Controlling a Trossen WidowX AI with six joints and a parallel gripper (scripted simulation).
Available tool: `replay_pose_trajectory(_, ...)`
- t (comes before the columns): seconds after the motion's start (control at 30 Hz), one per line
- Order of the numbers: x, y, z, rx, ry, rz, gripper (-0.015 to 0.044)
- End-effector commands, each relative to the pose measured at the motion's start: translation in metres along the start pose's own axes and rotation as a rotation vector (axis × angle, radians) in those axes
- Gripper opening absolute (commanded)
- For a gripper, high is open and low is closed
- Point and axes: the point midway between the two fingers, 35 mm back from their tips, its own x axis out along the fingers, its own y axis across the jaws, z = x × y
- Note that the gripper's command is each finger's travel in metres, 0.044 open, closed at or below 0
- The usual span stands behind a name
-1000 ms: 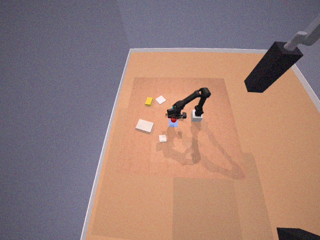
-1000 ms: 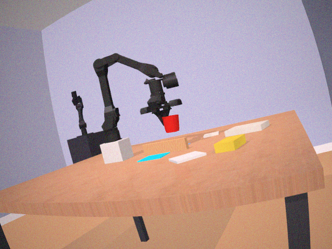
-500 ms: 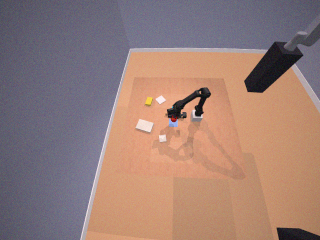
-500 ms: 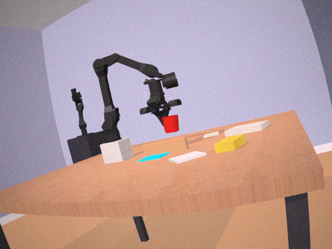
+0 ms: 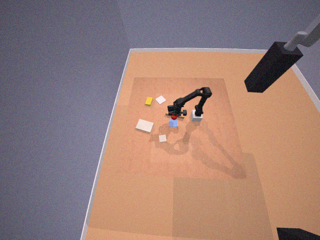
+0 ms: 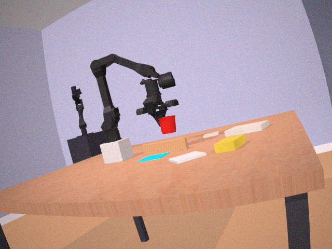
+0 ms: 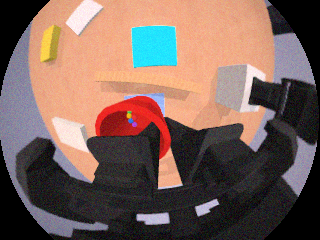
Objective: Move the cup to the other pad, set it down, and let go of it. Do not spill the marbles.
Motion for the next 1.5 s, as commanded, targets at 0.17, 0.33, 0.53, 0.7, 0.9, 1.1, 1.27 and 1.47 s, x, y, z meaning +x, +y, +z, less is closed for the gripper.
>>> replay_pose_trajectory(0.17, -0.001, -0.004, 0.017, -0.006, -0.005, -0.001, 0.0)
replay_pose_trajectory(0.33, -0.001, -0.005, 0.026, -0.005, -0.006, -0.001, 0.0)
replay_pose_trajectory(0.53, -0.001, -0.007, 0.036, -0.005, -0.008, -0.001, 0.0)
replay_pose_trajectory(0.7, -0.002, -0.008, 0.045, -0.005, -0.009, -0.002, 0.0)
replay_pose_trajectory(0.9, -0.002, -0.01, 0.055, -0.005, -0.01, -0.002, 0.0)
replay_pose_trajectory(1.1, -0.002, -0.012, 0.065, -0.005, -0.011, -0.002, 0.0)
replay_pose_trajectory(1.27, -0.003, -0.014, 0.073, -0.005, -0.012, -0.002, 0.0)
replay_pose_trajectory(1.47, -0.003, -0.016, 0.083, -0.005, -0.013, -0.002, 0.0)
